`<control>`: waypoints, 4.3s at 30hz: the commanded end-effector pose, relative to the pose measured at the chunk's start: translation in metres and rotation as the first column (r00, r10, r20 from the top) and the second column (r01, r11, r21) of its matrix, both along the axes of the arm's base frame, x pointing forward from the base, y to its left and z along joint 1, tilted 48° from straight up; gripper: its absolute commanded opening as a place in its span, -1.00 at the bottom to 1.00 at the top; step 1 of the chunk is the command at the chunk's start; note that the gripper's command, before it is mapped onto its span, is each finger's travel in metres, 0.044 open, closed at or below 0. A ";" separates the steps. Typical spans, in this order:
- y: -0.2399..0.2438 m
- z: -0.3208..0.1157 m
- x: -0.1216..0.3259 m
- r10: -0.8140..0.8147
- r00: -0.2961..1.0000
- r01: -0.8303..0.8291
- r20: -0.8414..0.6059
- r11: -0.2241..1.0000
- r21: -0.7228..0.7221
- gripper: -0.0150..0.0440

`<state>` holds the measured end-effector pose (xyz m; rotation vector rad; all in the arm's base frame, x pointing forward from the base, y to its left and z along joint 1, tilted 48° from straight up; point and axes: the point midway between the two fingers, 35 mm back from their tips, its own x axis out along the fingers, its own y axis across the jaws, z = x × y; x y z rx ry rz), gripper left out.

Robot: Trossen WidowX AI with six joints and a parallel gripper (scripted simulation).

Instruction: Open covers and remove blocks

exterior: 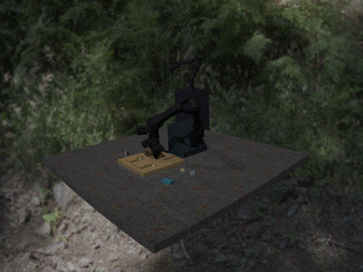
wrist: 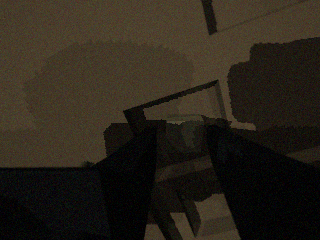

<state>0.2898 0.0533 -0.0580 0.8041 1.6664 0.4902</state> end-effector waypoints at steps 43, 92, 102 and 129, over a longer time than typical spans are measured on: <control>-0.025 0.021 0.003 -0.003 1.000 0.003 -0.007 1.000 0.000 -0.22; -0.028 0.113 0.008 -0.009 1.000 0.009 -0.009 1.000 -0.023 -0.22; -0.002 0.143 0.001 -0.012 1.000 0.012 -0.007 1.000 -0.029 -0.22; 0.062 0.215 -0.043 -0.010 1.000 0.010 -0.008 1.000 -0.012 -0.22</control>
